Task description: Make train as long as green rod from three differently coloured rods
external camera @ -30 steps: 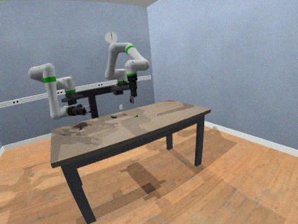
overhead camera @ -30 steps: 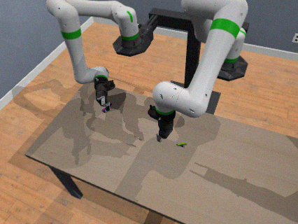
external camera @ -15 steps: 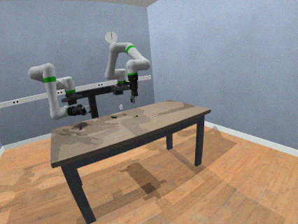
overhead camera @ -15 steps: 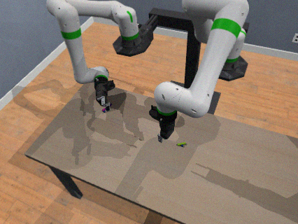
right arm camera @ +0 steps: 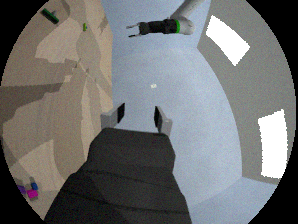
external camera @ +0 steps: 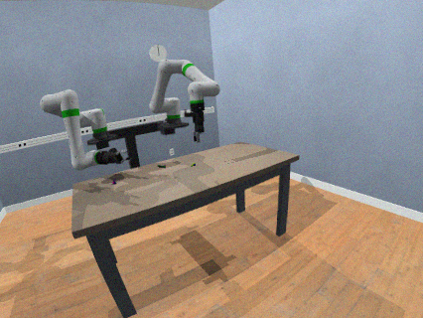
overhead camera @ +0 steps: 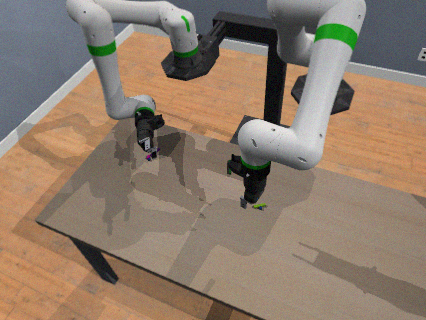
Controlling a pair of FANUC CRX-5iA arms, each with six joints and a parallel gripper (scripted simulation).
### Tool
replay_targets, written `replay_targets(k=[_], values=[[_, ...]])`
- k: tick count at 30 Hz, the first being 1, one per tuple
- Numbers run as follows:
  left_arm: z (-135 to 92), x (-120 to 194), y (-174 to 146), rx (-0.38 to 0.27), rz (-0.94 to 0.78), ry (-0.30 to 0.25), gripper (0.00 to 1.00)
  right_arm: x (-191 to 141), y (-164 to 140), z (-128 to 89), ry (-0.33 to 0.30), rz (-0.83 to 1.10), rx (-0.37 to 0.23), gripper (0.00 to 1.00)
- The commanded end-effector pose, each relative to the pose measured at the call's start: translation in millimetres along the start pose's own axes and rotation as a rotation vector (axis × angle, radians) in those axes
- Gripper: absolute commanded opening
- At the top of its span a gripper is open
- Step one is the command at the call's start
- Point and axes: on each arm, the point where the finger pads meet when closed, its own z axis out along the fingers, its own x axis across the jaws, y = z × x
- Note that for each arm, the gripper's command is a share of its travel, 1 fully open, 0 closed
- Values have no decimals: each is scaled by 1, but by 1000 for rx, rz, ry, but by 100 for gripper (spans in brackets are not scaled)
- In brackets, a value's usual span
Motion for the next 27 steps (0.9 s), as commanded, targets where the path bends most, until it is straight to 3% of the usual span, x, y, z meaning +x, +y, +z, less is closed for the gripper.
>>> replay_targets(k=[1,4,6,11,21,23,24,27], values=[[-12,3,40,1,-7,0,100,1,0,0,1,-1,0,100],[-22,9,73,1,-12,1,100,1,0,0,1,-1,0,100],[-22,9,73,1,-12,1,100,1,0,0,1,-1,0,100],[-40,25,136,2,-24,5,100,1,0,0,1,-1,0,100],[-76,78,252,5,-52,11,100,1,0,0,1,-1,0,100],[-76,78,252,5,-52,11,100,1,0,0,1,-1,0,100],[-87,96,284,5,-55,12,100,1,0,0,1,-1,0,100],[-96,116,308,6,-64,13,100,1,0,0,1,-1,0,100]])
